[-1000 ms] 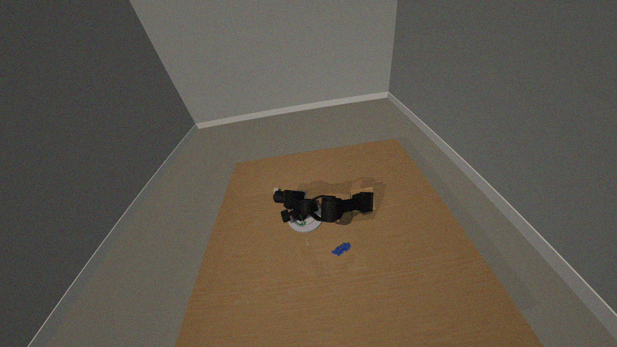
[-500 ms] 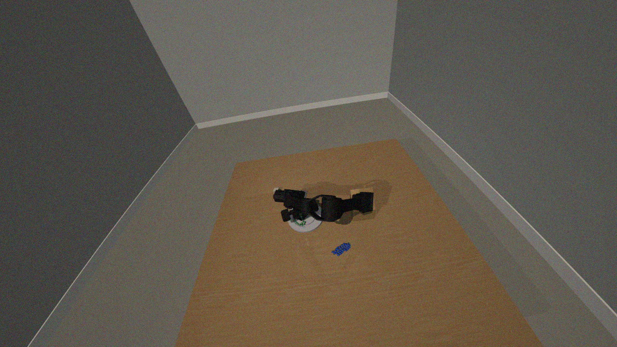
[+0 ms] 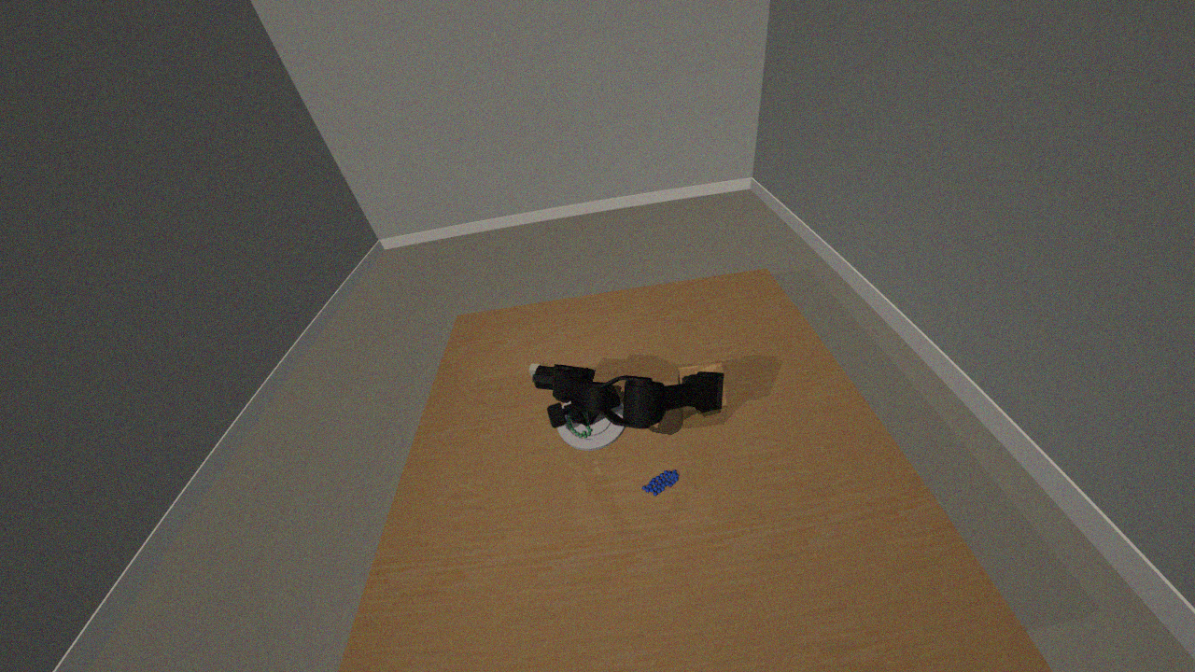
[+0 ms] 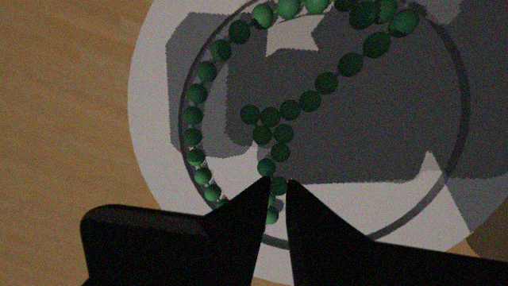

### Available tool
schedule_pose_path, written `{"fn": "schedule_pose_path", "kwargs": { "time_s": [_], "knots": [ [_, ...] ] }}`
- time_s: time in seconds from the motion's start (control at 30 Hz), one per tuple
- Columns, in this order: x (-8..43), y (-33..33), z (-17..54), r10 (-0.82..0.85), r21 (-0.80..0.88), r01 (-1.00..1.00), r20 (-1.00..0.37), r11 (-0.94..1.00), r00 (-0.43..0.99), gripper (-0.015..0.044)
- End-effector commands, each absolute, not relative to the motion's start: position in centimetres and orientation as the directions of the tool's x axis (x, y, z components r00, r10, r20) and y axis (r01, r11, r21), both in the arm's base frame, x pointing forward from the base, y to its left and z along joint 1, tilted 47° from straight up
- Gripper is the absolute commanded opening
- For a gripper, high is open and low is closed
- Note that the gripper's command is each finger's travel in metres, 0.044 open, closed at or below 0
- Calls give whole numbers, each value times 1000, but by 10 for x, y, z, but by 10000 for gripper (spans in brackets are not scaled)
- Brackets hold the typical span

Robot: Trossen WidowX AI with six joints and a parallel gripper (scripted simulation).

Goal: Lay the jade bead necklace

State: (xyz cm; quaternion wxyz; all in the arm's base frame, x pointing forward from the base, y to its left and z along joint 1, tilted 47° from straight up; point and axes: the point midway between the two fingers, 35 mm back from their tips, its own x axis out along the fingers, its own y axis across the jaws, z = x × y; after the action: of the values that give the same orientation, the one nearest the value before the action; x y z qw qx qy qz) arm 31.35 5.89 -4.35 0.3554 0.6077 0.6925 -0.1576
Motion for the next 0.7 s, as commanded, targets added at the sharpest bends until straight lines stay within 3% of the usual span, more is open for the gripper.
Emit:
{"fn": "schedule_pose_path", "kwargs": {
  "time_s": [0.0, 0.5, 0.67],
  "knots": [
    [313, 59, -43, 730, 212, 954, -684, 211, -9, 53],
    [313, 58, -43, 730, 212, 954, -684, 210, -9, 440],
    [313, 57, -42, 729, 217, 953, -685, 212, -6, 440]
  ]
}}
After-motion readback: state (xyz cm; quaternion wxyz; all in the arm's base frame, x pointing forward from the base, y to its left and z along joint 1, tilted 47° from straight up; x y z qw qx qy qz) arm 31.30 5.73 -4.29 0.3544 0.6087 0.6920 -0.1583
